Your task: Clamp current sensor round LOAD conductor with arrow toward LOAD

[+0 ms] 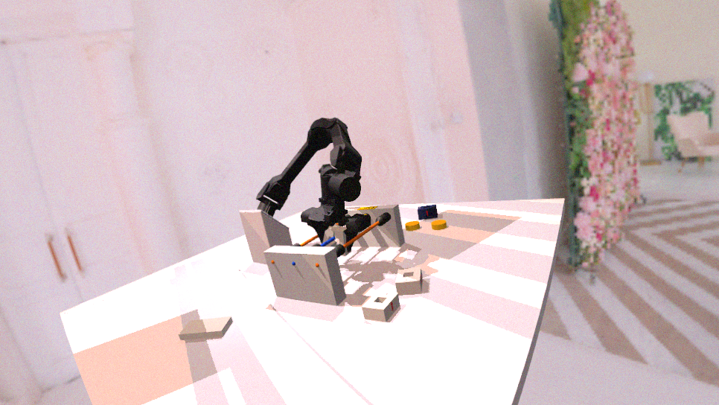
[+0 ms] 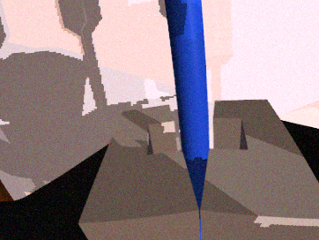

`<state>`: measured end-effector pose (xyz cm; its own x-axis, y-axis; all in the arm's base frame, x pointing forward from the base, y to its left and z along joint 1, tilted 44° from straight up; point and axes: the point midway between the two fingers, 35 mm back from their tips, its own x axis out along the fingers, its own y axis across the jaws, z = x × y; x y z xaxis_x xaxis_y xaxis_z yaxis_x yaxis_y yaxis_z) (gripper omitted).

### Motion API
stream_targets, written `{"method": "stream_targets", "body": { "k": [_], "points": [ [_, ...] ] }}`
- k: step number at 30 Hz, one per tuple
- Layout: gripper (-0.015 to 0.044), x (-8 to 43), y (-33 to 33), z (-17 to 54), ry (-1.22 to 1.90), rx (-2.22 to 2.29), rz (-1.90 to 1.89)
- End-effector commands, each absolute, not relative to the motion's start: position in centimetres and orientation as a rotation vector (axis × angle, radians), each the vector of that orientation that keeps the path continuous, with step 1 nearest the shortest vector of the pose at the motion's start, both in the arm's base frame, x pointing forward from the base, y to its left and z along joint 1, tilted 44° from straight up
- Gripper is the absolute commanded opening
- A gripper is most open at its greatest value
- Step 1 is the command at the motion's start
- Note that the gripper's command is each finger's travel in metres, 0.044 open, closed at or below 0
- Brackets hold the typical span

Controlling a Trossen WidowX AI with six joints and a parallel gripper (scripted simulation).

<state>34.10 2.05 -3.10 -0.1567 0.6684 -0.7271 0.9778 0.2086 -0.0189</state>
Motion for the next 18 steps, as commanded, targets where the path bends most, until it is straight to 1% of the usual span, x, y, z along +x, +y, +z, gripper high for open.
{"method": "stream_targets", "body": {
  "k": [1,6,18],
  "points": [
    [0.0000,34.10,1.55,-2.72,1.831,1.588,-0.652],
    [0.0000,34.03,1.13,-2.26,1.741,1.666,-0.608],
    [0.0000,34.01,1.35,-2.51,1.763,1.642,-0.616]
  ]
}}
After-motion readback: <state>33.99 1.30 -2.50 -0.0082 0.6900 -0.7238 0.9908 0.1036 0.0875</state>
